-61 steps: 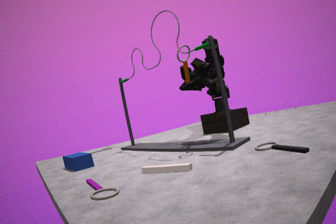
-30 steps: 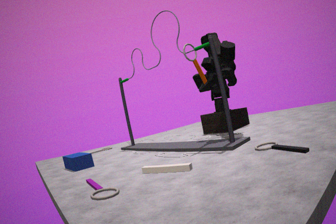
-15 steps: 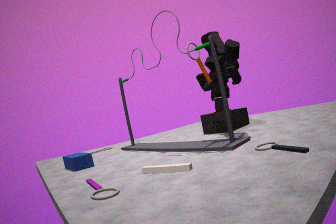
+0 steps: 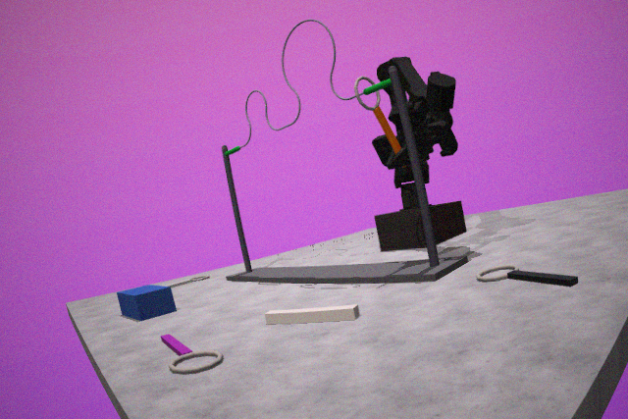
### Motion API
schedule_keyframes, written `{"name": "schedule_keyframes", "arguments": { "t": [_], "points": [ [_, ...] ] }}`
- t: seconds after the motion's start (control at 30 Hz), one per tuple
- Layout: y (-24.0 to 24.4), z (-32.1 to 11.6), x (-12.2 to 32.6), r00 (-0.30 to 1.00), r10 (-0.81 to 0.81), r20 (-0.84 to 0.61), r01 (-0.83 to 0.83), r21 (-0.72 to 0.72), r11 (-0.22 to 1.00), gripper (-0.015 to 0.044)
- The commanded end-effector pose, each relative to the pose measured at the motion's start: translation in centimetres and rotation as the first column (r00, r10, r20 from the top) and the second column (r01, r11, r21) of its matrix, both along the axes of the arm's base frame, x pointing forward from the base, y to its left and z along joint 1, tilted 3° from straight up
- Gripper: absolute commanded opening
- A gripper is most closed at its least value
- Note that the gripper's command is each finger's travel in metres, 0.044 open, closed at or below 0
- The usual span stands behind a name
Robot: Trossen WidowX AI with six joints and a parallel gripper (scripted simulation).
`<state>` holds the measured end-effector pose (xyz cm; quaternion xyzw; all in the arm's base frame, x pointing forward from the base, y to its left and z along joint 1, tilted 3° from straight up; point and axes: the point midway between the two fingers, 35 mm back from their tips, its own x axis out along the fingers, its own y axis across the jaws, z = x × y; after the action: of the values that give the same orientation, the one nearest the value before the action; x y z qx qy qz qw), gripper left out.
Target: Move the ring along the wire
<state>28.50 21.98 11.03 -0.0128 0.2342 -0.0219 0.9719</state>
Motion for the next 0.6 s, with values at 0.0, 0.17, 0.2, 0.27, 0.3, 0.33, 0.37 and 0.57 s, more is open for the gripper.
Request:
{"name": "schedule_keyframes", "arguments": {
  "t": [0.0, 0.17, 0.2, 0.27, 0.3, 0.33, 0.37, 0.57],
  "points": [
    [0.6, 0.3, 0.1, 1.0, -0.005, 0.006, 0.005, 0.009, 1.0, -0.015],
    [1.1, 0.3, 0.0, 1.0, -0.005, 0.007, 0.005, 0.009, 1.0, -0.015],
    [1.2, 0.3, 0.0, 1.0, -0.005, 0.007, 0.005, 0.009, 1.0, -0.015],
    [1.3, 0.3, 0.0, 1.0, -0.005, 0.007, 0.005, 0.009, 1.0, -0.015],
    [1.3, 0.2, 0.0, 1.0, -0.005, 0.007, 0.005, 0.009, 1.0, -0.015],
    [1.3, 0.2, 0.0, 1.0, -0.005, 0.007, 0.005, 0.009, 1.0, -0.015],
    [1.3, 0.1, 0.0, 1.0, -0.005, 0.007, 0.005, 0.009, 1.0, -0.015],
    [1.3, -0.9, 0.0, 1.0, -0.005, 0.007, 0.005, 0.009, 1.0, -0.015]
  ]
}}
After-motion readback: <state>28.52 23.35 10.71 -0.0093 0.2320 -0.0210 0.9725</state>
